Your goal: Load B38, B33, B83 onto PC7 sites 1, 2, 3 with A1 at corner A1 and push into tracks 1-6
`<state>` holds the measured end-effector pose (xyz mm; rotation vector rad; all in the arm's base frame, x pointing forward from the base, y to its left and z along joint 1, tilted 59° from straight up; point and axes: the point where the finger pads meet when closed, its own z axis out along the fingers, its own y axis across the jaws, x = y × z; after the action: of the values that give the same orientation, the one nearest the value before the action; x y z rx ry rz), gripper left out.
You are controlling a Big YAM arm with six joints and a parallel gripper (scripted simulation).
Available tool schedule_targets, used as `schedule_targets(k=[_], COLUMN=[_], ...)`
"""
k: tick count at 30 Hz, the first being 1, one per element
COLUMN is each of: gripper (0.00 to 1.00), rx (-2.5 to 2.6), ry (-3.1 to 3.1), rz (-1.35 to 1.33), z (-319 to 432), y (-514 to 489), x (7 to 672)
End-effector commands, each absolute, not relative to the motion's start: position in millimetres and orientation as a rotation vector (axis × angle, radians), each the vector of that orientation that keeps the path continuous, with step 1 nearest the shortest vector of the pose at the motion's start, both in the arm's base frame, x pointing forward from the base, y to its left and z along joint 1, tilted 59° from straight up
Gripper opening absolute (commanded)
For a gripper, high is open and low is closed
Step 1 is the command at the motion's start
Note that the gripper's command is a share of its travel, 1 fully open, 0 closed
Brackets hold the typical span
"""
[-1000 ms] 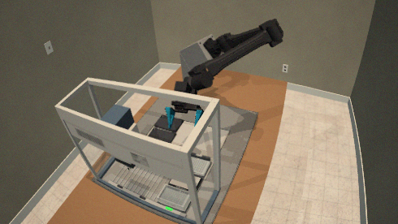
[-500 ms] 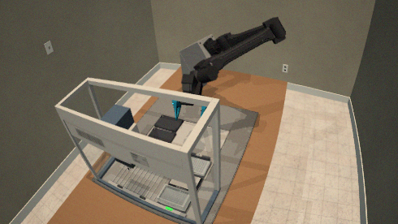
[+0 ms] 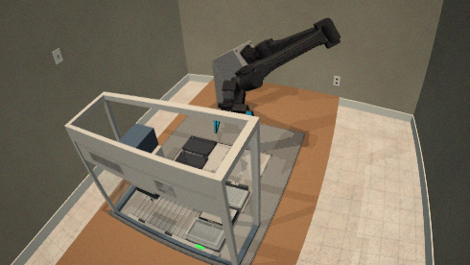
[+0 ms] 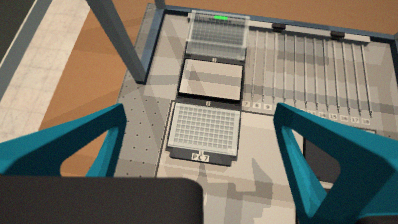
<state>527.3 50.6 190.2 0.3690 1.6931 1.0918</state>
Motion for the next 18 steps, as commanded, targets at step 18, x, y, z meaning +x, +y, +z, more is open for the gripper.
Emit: schedule_targets(k=[18], gripper=[1.0], rx=[0.19], ry=[1.952], rz=[1.193], z=[171], y=[89], x=[505])
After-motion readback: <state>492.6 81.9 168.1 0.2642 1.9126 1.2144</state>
